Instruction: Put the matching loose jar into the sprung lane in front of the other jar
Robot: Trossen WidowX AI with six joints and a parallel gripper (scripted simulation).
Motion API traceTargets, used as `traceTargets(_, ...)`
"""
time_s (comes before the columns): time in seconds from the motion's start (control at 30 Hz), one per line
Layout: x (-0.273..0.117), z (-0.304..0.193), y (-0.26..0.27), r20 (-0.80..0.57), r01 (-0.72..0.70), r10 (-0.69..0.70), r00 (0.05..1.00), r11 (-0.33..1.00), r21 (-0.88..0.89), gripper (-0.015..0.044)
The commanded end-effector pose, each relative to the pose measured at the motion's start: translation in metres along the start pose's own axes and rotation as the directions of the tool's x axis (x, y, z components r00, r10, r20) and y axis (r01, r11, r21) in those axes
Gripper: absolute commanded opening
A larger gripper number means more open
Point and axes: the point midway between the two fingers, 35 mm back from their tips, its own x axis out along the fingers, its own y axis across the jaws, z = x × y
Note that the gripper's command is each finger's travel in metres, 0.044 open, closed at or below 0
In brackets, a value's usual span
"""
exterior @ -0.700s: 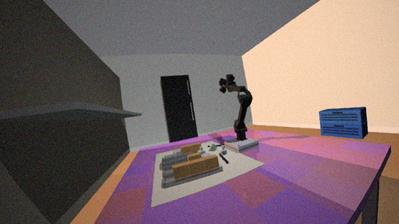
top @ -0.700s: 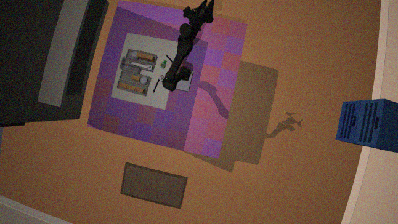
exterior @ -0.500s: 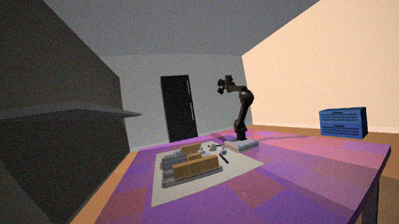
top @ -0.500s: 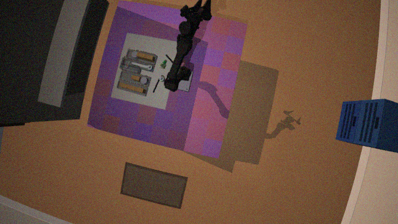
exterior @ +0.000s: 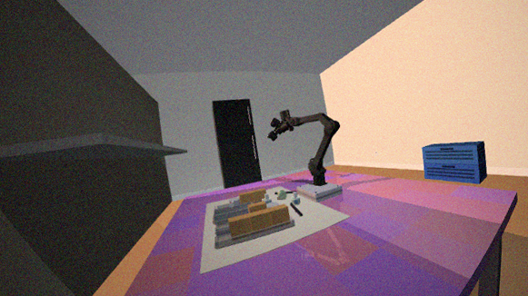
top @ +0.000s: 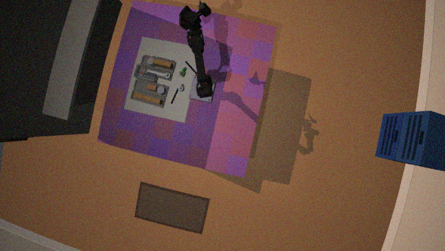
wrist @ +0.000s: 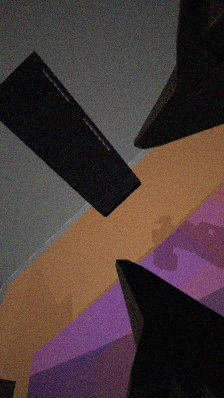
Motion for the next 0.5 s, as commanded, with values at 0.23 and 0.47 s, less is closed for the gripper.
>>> traceTargets(0.23,-0.027,-0.012,0.189,-0.148,-0.539,0.555,0.819,0.831,0.134,0.044)
traceTargets(0.47,-0.094,-0.043,0.285,-0.333,-0.754,0.754,0.566,0.637,0.161,0.044)
